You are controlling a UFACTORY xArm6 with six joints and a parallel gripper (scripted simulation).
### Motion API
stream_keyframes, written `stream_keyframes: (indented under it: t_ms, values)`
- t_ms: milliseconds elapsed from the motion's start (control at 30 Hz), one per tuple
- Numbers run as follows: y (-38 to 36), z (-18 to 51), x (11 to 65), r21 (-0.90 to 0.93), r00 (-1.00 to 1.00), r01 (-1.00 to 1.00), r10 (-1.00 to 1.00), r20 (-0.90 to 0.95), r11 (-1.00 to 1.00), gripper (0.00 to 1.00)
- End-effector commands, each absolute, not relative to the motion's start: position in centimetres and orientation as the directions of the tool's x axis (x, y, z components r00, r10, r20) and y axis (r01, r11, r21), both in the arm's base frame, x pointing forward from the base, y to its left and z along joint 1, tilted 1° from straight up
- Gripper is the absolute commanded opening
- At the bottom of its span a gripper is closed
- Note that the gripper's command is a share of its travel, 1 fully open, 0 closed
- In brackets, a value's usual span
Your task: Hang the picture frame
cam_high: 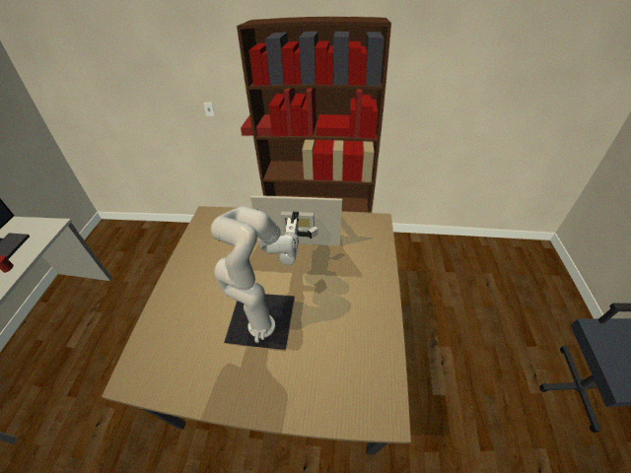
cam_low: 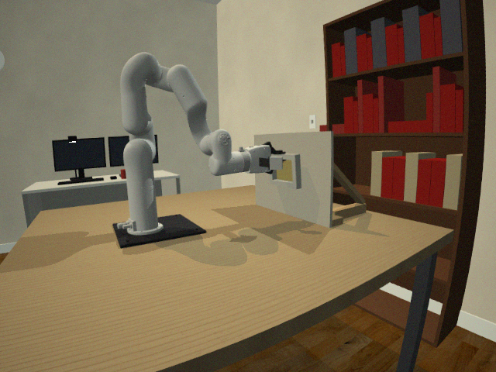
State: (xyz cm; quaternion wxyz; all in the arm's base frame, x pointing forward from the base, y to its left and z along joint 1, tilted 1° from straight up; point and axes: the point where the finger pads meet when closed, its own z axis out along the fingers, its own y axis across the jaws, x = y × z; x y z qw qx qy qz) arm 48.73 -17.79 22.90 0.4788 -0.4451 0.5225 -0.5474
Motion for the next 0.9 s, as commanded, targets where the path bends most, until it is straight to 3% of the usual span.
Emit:
stream_keyframes:
  t_ms: [0,433,467,867]
  values:
    - [-17.83,23.04,48.81,-0.998,-0.145,0.063,-0.989,-0.012,0.003,0.00]
    - [-17.83,23.04,48.81,-0.998,-0.145,0.063,-0.989,-0.012,0.003,0.00]
    - [-17.83,23.04,48.81,-0.998,-0.145,0.063,-0.989,-0.012,0.003,0.50]
    - [-17.83,23.04,48.81,-0.998,-0.145,0.063,-0.989,-0.012,0.003,0.50]
